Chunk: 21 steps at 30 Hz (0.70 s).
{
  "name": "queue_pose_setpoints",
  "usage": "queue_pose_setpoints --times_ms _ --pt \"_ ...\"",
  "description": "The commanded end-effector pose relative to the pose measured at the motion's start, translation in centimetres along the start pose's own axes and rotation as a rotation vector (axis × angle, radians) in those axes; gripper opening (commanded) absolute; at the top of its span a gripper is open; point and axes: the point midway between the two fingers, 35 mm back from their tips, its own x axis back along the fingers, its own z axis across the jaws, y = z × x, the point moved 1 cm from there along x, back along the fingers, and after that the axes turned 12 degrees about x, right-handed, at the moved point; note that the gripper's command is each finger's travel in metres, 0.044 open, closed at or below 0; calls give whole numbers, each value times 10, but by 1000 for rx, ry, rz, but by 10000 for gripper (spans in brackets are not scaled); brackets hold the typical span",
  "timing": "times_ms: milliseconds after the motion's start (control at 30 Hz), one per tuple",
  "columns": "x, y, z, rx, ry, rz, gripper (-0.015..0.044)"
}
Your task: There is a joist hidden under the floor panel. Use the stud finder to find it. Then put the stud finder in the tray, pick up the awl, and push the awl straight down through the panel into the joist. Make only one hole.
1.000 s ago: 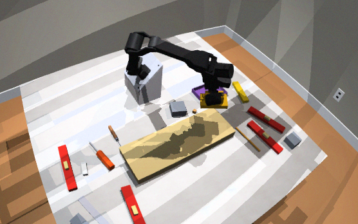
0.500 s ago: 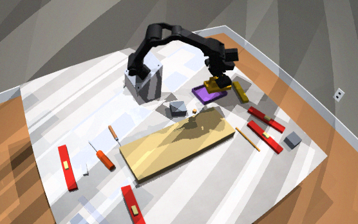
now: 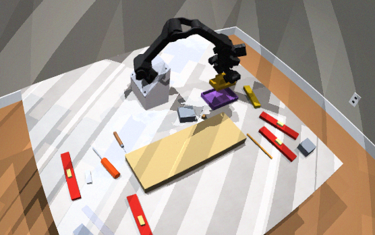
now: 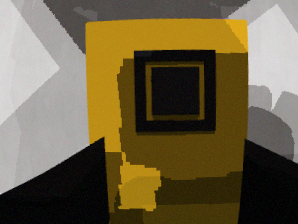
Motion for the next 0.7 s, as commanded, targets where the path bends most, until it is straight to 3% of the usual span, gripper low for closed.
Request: queue_pose_setpoints --times_ms 0,667 --pt "-3 3 -1 3 -3 -12 0" --pt "-57 -11 0 3 -4 -10 0"
